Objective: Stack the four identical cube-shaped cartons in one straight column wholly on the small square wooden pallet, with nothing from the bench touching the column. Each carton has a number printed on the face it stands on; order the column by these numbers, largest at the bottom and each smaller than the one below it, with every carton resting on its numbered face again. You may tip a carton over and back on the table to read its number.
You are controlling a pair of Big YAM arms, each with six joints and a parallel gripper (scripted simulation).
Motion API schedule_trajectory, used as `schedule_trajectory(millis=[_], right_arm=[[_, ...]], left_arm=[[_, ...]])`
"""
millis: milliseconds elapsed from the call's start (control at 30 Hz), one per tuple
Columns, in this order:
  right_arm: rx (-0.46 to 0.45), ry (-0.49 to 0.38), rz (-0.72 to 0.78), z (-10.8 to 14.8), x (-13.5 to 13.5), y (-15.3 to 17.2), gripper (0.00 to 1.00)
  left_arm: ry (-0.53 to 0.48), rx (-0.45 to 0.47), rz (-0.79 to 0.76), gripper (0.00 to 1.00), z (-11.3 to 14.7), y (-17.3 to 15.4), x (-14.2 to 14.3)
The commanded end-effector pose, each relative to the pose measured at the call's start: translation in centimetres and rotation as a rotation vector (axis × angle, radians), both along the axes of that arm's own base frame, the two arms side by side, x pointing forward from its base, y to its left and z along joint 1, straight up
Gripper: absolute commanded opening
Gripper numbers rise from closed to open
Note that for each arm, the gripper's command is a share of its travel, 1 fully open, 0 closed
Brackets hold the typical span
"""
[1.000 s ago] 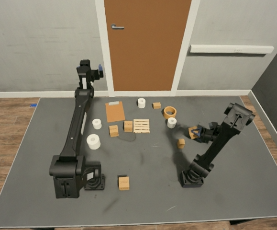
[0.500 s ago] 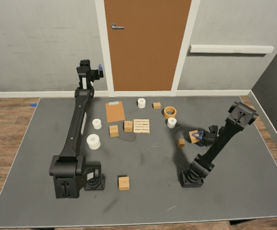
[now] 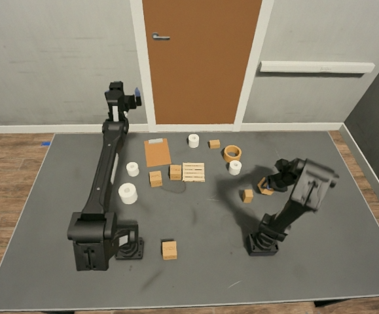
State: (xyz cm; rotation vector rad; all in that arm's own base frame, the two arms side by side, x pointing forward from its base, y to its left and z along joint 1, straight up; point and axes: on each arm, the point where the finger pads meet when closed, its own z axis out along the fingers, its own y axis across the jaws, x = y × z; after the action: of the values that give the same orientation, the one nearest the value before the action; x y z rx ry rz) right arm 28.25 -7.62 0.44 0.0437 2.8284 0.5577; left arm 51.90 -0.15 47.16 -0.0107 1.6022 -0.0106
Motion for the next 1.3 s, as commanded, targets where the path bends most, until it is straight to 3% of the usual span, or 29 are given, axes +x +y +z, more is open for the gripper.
schedule_trajectory(millis=[0, 67, 300, 500, 933, 1000, 1233, 1267], right_arm=[[-0.119, -0.014, -0.176, 0.2, 0.3, 1.1, 0.55], [-0.119, -0.014, -0.176, 0.2, 0.3, 1.1, 0.55], [-0.328, -0.139, -0.298, 1.2, 0.6, 0.7, 0.55], [-0.405, -0.203, -0.32, 1.9, 0.6, 0.6, 0.55], [-0.415, -0.192, -0.314, 2.0, 0.9, 0.1, 0.55], [-0.415, -0.201, -0.326, 2.8, 2.3, -0.7, 0.55], [-0.412, -0.194, -0.307, 1.0, 1.5, 0.1, 0.55], [-0.406, -0.17, -0.313, -0.1, 0.4, 0.4, 0.55]], left_arm=[[-0.042, 0.014, 0.0, 1.0, 2.7, 0.1, -0.1], [-0.042, 0.014, 0.0, 1.0, 2.7, 0.1, -0.1], [-0.042, 0.014, 0.0, 1.0, 2.7, 0.1, -0.1], [-0.042, 0.014, 0.0, 1.0, 2.7, 0.1, -0.1], [-0.042, 0.014, 0.0, 1.0, 2.7, 0.1, -0.1], [-0.042, 0.014, 0.0, 1.0, 2.7, 0.1, -0.1], [-0.042, 0.014, 0.0, 1.0, 2.7, 0.1, -0.1], [-0.042, 0.014, 0.0, 1.0, 2.7, 0.1, -0.1]])
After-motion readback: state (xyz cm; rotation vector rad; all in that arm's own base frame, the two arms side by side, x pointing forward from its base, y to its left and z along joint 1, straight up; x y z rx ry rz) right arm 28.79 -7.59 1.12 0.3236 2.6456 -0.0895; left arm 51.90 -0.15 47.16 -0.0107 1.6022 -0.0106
